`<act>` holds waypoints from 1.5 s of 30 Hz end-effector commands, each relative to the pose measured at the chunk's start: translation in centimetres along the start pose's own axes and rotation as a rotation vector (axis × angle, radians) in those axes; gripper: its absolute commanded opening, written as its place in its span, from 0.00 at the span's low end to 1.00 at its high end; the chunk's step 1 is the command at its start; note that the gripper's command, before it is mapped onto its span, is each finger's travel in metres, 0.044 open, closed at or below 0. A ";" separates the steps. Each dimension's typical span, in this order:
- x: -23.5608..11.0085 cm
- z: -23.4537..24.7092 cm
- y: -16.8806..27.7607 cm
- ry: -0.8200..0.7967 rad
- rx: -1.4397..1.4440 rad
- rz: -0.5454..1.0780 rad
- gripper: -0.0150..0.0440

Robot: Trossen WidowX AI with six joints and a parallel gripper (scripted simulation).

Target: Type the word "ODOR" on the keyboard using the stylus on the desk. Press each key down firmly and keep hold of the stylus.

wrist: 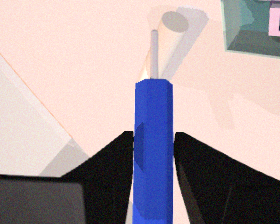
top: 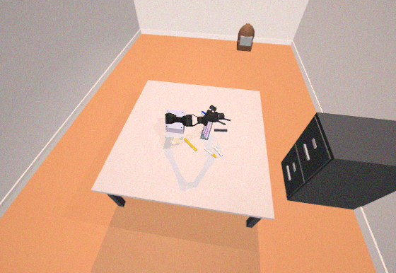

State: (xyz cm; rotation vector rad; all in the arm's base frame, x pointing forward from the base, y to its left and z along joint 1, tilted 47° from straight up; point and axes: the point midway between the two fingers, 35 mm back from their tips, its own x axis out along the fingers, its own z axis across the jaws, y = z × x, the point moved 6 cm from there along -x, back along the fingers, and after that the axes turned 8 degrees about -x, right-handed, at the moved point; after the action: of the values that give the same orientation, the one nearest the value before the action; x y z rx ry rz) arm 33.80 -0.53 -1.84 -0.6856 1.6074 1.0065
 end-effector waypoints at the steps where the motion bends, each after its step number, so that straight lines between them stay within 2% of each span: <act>1: -1.8 -0.5 -0.7 -0.036 0.170 0.015 0.25; 17: -7.1 -3.8 -2.2 -0.103 0.828 0.141 0.25; 24: -6.9 -4.1 -2.4 -0.103 0.835 0.143 0.25; 31: -4.9 -6.1 -3.5 -0.102 0.835 0.142 0.25; 45: -4.9 -6.1 -3.5 -0.102 0.835 0.142 0.25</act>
State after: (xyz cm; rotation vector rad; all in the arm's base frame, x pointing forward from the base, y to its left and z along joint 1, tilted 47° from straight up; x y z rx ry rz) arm 35.14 -7.89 2.42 0.0573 1.7996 0.3713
